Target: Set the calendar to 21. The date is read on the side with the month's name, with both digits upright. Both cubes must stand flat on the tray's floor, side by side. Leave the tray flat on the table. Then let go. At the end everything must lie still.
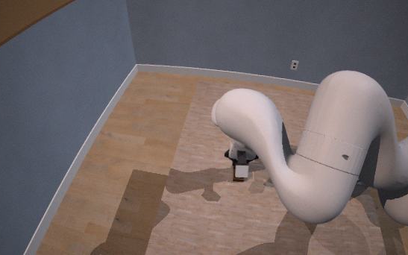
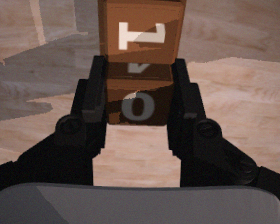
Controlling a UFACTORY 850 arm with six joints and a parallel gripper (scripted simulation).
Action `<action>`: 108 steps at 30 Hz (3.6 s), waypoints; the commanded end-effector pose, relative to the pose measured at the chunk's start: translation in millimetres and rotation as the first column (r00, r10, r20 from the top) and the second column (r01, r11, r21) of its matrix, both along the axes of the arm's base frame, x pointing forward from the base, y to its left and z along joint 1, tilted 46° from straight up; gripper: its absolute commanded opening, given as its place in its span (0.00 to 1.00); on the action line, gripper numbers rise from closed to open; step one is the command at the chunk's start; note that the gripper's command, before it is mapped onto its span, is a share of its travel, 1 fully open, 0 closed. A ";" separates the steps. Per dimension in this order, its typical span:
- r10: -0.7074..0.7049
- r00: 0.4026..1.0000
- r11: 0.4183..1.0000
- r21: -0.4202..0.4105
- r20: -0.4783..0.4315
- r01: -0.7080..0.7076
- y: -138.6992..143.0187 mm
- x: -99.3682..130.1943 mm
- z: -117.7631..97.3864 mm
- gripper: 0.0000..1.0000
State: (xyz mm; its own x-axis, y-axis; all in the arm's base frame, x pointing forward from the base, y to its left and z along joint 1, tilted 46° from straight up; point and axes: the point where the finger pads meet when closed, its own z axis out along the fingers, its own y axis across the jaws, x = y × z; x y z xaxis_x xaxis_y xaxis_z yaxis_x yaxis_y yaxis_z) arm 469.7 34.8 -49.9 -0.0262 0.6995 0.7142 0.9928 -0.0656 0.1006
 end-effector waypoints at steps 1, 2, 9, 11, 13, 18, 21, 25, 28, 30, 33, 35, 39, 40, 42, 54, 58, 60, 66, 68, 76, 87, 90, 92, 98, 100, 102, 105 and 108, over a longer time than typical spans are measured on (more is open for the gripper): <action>-0.001 1.000 1.000 0.000 0.001 0.001 0.1 0.8 -0.4 0.29; -0.001 1.000 1.000 0.000 0.001 0.001 0.5 0.8 -0.7 0.29; -0.001 1.000 1.000 0.000 0.001 0.001 2.9 1.2 -3.0 0.29; -0.001 1.000 1.000 0.000 0.001 0.001 3.5 1.3 -3.6 0.29; -0.001 1.000 1.000 0.000 0.001 0.001 4.0 1.4 -4.1 0.29; -0.001 1.000 1.000 0.000 0.001 0.001 4.6 1.5 -4.7 0.29; -0.001 1.000 1.000 0.000 0.001 0.001 4.9 1.6 -5.0 0.29; -0.001 1.000 1.000 0.000 0.001 0.001 5.1 1.6 -5.2 0.29; -0.001 1.000 1.000 0.000 0.001 0.001 5.1 1.6 -5.2 0.29; -0.001 1.000 1.000 0.000 0.001 0.001 5.1 1.6 -5.2 0.29; -0.001 1.000 1.000 0.000 0.001 0.001 5.1 1.6 -5.2 0.29; -0.001 1.000 1.000 0.000 0.001 0.001 5.1 1.6 -5.2 0.29; -0.001 1.000 1.000 0.000 0.001 0.001 5.1 1.6 -5.2 0.29; -0.001 1.000 1.000 0.000 0.001 0.001 5.1 1.6 -5.2 0.29; -0.001 1.000 1.000 0.000 0.001 0.001 5.1 1.6 -5.2 0.29; -0.001 1.000 1.000 0.000 0.001 0.001 5.1 1.6 -5.2 0.29; -0.001 1.000 1.000 0.000 0.001 0.001 5.1 1.6 -5.2 0.29; -0.001 1.000 1.000 0.000 0.001 0.001 5.1 1.6 -5.2 0.29; -0.001 1.000 1.000 0.000 0.001 0.001 5.1 1.6 -5.2 0.29; -0.001 1.000 1.000 0.000 0.001 0.001 5.1 1.6 -5.2 0.29; -0.001 1.000 1.000 0.000 0.001 0.001 5.1 1.6 -5.2 0.29; -0.001 1.000 1.000 0.000 0.001 0.001 5.1 1.6 -5.2 0.29; -0.001 1.000 1.000 0.000 0.001 0.001 5.1 1.6 -5.2 0.29; -0.001 1.000 1.000 0.000 0.001 0.001 5.1 1.6 -5.2 0.29; -0.001 1.000 1.000 0.000 0.001 0.001 5.1 1.6 -5.2 0.29; -0.001 1.000 1.000 0.000 0.001 0.001 5.1 1.6 -5.2 0.29; -0.001 1.000 1.000 0.000 0.001 0.001 5.1 1.6 -5.2 0.29; -0.001 1.000 1.000 0.000 0.001 0.001 5.1 1.6 -5.2 0.29; -0.001 1.000 1.000 0.000 0.001 0.001 5.1 1.6 -5.2 0.33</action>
State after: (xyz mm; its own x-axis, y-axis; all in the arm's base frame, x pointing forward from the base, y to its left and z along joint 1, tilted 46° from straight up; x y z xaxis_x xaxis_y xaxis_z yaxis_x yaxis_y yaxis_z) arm 470.7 40.4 -55.4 -0.0262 0.6995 0.7141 0.9927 -0.0656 0.1008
